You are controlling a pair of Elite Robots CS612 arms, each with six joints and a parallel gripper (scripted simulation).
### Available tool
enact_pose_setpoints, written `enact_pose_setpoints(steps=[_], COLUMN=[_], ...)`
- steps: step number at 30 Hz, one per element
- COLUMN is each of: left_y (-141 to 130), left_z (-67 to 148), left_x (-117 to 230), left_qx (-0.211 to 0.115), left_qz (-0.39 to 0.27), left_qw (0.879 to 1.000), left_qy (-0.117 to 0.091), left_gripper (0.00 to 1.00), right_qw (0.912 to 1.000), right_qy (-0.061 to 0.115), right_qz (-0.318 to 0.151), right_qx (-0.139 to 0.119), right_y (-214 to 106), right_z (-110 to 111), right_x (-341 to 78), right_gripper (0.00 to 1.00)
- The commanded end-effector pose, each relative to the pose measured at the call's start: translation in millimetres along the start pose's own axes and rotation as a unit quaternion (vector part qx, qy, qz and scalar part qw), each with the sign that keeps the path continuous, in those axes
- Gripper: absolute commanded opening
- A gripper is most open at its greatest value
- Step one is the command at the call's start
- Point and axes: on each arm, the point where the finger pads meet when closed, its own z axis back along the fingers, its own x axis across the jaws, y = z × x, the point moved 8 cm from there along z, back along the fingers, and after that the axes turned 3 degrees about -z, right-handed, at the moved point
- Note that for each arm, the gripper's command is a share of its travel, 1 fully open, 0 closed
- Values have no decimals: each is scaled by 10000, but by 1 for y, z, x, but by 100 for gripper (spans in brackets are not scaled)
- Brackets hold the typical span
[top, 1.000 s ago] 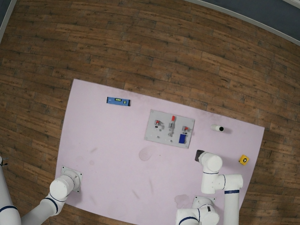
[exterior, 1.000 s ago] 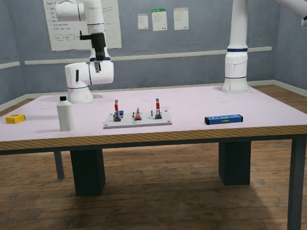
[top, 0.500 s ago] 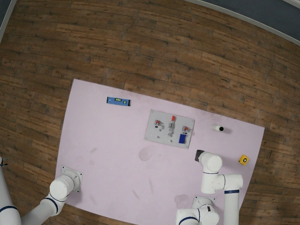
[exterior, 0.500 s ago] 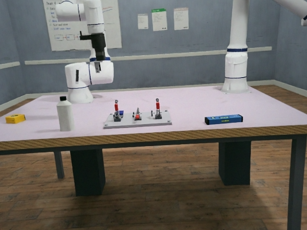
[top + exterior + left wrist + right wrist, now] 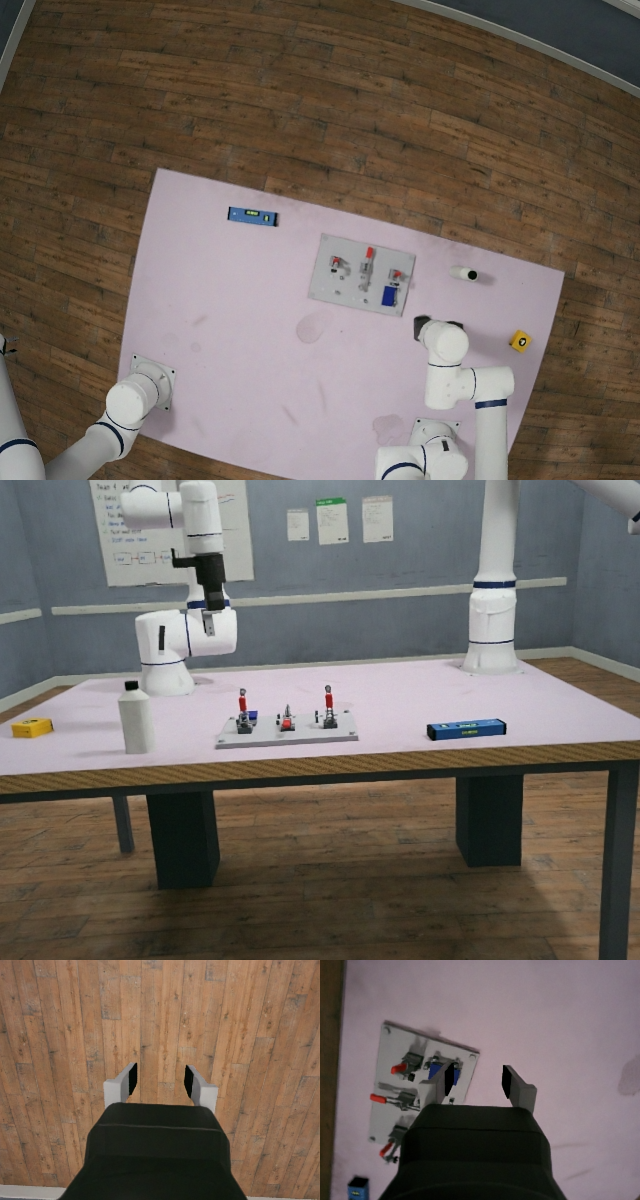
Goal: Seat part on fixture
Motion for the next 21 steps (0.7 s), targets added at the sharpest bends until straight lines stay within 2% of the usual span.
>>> enact_pose_setpoints(steps=[1, 4, 6, 7, 10, 11, 13, 15, 21], left_y=[-1, -1, -1, -1, -1, -1, -1, -1, -1], left_z=[1, 1, 1, 1, 1, 1, 1, 1, 1], left_x=[0, 0, 0, 0, 0, 0, 0, 0, 0], left_qx=[-9, -9, -9, -9, -9, -9, -9, -9, -9], left_qz=[0, 0, 0, 0, 0, 0, 0, 0, 0], left_qw=[10000, 10000, 10000, 10000, 10000, 10000, 10000, 10000, 10000], left_qy=[2, 2, 2, 2, 2, 2, 2, 2, 2], left_gripper=[100, 100, 100, 100, 100, 100, 100, 100, 100], right_qw=[9975, 9905, 9830, 9830, 9671, 9671, 9536, 9536, 9035], right_qy=[31, 47, 56, 56, 69, 69, 75, 75, 82], right_qz=[713, 1371, 1834, 1834, 2541, 2541, 3007, 3007, 4281], right_qx=[16, 42, 62, 62, 94, 94, 116, 116, 182], right_y=[-5, -11, -16, -16, -24, -24, -29, -29, -46], right_z=[-5, -10, -14, -14, -20, -20, -25, -25, -37], right_x=[-10, -18, -24, -24, -33, -33, -38, -38, -53], right_gripper=[100, 100, 100, 100, 100, 100, 100, 100, 100])
